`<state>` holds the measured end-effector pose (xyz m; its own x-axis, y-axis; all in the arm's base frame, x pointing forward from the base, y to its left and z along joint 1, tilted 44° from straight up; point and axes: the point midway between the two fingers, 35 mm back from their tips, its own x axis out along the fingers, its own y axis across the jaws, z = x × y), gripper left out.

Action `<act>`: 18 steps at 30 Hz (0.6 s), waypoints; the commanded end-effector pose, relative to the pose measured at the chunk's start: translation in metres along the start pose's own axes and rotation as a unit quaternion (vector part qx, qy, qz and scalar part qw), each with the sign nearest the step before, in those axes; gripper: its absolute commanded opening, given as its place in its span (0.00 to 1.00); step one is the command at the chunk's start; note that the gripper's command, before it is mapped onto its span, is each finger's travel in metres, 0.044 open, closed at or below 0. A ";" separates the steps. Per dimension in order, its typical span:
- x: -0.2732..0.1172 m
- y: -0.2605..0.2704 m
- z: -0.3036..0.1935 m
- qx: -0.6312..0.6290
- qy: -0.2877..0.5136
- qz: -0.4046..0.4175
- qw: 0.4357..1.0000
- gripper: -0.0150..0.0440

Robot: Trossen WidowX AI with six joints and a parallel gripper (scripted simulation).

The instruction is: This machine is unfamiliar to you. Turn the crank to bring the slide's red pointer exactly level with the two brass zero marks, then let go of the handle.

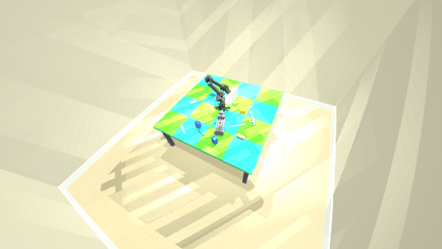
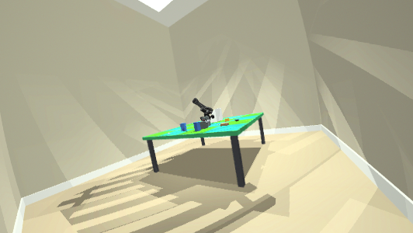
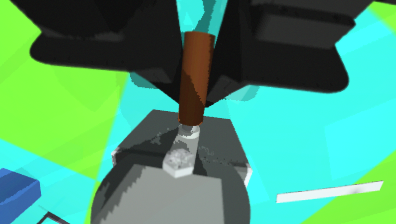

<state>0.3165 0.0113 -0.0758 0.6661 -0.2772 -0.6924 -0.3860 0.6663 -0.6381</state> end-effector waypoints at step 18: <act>-0.001 -0.013 0.000 0.006 0.003 -0.013 1.000 0.25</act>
<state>0.3179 0.0083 -0.0728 0.6643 -0.2790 -0.6934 -0.3851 0.6674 -0.6374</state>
